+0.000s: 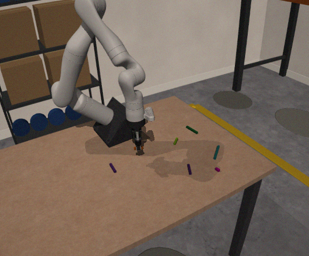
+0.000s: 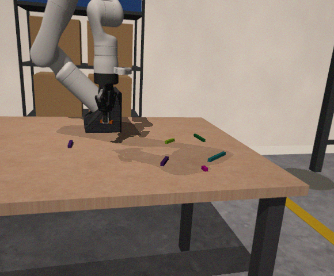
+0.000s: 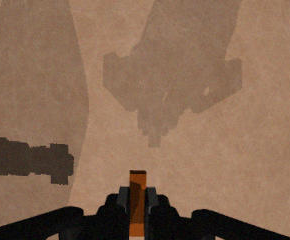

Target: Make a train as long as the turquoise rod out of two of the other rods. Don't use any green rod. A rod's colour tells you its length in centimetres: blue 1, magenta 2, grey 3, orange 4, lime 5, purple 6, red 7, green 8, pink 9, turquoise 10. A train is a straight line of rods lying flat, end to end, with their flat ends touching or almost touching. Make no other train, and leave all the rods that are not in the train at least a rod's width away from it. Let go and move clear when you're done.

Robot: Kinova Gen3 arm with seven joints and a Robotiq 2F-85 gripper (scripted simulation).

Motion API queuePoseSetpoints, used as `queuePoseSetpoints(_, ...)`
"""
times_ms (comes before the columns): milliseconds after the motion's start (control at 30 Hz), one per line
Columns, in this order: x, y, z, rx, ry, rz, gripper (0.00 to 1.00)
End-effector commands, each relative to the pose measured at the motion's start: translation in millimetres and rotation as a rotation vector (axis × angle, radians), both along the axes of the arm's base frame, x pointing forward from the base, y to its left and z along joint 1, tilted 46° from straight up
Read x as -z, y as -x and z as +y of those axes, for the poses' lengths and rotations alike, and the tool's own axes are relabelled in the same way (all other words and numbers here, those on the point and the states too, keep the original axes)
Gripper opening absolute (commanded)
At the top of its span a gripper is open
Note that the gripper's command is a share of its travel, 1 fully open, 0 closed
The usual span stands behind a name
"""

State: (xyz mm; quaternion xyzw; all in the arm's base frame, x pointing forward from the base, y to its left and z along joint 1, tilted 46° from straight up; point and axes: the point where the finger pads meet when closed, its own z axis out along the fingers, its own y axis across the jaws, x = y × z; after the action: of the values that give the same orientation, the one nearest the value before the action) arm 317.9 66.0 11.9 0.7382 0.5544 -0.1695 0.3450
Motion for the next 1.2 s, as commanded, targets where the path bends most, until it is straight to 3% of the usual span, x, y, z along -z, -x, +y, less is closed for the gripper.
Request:
queuePoseSetpoints(0,7.1,0,-12,0.011,0.008,0.003,0.05)
queuePoseSetpoints(267,31.7,-5,-37,0.011,0.008,0.003,0.05)
queuePoseSetpoints(567,45.5,-7,-51,0.011,0.008,0.003,0.05)
queuePoseSetpoints(1167,47.8,-8,-53,0.011,0.008,0.003,0.05)
